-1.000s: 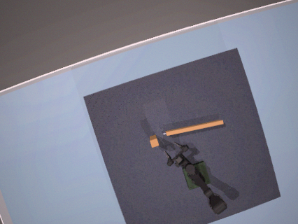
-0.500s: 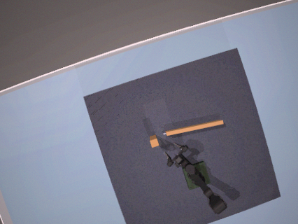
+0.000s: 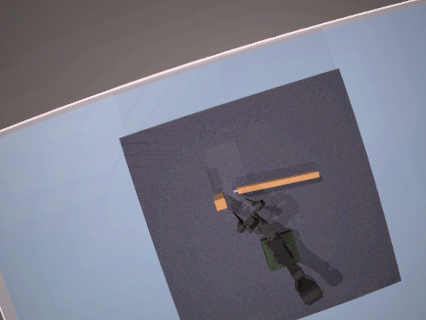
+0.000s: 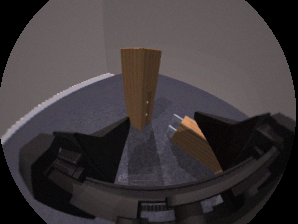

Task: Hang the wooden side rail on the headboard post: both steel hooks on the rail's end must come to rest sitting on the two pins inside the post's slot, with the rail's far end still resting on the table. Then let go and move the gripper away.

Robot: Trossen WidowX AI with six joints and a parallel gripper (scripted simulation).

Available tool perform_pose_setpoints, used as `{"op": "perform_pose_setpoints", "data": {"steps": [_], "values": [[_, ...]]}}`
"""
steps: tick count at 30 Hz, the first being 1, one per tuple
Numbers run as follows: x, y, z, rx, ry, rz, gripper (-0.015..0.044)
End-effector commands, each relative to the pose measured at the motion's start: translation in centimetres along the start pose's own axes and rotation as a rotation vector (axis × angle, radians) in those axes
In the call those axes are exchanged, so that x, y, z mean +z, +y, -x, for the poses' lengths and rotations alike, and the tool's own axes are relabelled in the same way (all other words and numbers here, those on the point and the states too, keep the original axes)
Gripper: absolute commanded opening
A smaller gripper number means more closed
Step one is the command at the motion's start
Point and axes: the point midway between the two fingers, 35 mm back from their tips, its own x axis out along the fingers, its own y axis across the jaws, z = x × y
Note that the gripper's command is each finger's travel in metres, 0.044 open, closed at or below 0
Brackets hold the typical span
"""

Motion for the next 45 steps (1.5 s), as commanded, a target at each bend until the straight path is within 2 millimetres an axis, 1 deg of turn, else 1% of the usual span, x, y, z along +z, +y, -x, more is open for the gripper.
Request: {"op": "perform_pose_setpoints", "data": {"steps": [1,5,9,11,43,45], "values": [[1.0,-1.8,-1.6,0.165,0.103,0.094,0.044],[2.3,-3.2,-1.6,0.282,0.137,0.123,0.044],[4.1,-4.5,-0.7,0.388,0.135,0.129,0.044],[4.5,-4.7,-0.4,0.405,0.131,0.129,0.044],[4.5,-4.7,-0.4,0.405,0.131,0.129,0.044],[4.4,-5.0,-0.6,0.397,0.162,0.07,0.044]]}}
